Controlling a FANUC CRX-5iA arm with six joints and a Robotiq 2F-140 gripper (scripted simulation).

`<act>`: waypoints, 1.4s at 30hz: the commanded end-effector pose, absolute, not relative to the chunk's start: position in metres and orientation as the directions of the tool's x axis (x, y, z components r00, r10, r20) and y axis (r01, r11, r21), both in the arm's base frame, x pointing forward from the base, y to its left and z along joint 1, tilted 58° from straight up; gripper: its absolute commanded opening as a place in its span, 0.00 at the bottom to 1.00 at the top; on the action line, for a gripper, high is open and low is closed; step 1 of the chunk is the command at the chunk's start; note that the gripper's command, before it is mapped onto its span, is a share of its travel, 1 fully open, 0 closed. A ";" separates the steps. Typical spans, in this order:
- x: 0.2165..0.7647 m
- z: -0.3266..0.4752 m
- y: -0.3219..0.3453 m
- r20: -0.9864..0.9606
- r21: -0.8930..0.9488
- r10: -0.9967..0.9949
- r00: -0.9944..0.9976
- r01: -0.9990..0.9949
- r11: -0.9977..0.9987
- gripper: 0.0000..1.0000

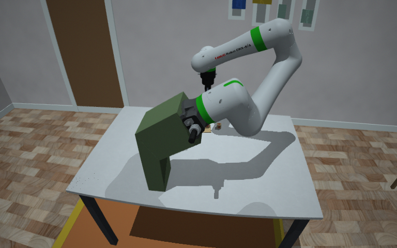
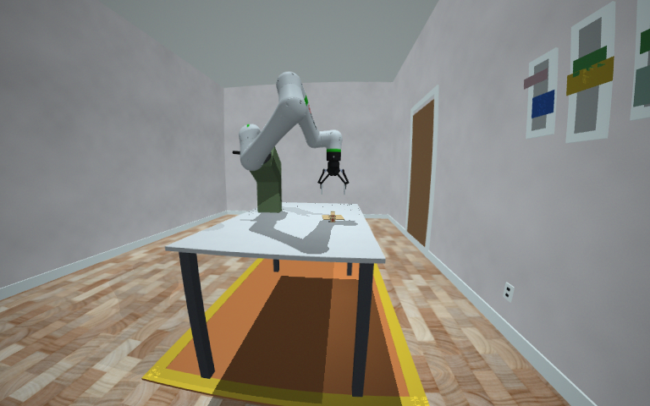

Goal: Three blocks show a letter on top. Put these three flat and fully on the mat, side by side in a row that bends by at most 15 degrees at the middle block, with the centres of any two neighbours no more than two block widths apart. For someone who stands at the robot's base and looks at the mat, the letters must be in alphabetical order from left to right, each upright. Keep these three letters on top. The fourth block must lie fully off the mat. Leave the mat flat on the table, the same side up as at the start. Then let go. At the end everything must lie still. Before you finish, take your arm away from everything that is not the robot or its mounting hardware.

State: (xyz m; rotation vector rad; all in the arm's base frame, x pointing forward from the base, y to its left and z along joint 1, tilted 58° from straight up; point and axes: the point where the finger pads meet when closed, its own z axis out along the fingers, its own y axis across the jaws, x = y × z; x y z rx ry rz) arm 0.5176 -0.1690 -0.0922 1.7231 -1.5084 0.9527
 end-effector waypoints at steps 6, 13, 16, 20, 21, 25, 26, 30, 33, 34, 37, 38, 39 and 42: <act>0.515 -0.078 -0.147 0.851 0.009 -0.520 0.074 -0.992 -0.126 1.00; 0.515 -0.078 -0.147 0.851 0.009 -0.520 0.074 -0.992 -0.126 1.00; 0.515 -0.078 -0.147 0.851 0.009 -0.520 0.074 -0.992 -0.126 1.00; 0.515 -0.078 -0.147 0.851 0.009 -0.520 0.074 -0.992 -0.126 1.00; 0.515 -0.078 -0.147 0.851 0.009 -0.520 0.074 -0.992 -0.126 1.00; 0.515 -0.078 -0.147 0.851 0.009 -0.520 0.074 -0.992 -0.126 1.00; 0.515 -0.078 -0.147 0.851 0.009 -0.520 0.074 -0.992 -0.126 1.00; 0.515 -0.078 -0.147 0.851 0.009 -0.520 0.074 -0.992 -0.126 1.00; 0.515 -0.078 -0.147 0.851 0.009 -0.520 0.074 -0.992 -0.126 1.00; 0.515 -0.078 -0.147 0.851 0.009 -0.520 0.074 -0.992 -0.126 1.00; 0.515 -0.078 -0.147 0.851 0.009 -0.520 0.074 -0.992 -0.126 1.00; 0.515 -0.078 -0.147 0.851 0.009 -0.520 0.074 -0.992 -0.126 1.00; 0.515 -0.078 -0.147 0.851 0.009 -0.520 0.074 -0.992 -0.126 1.00; 0.515 -0.078 -0.147 0.851 0.009 -0.520 0.074 -0.992 -0.126 1.00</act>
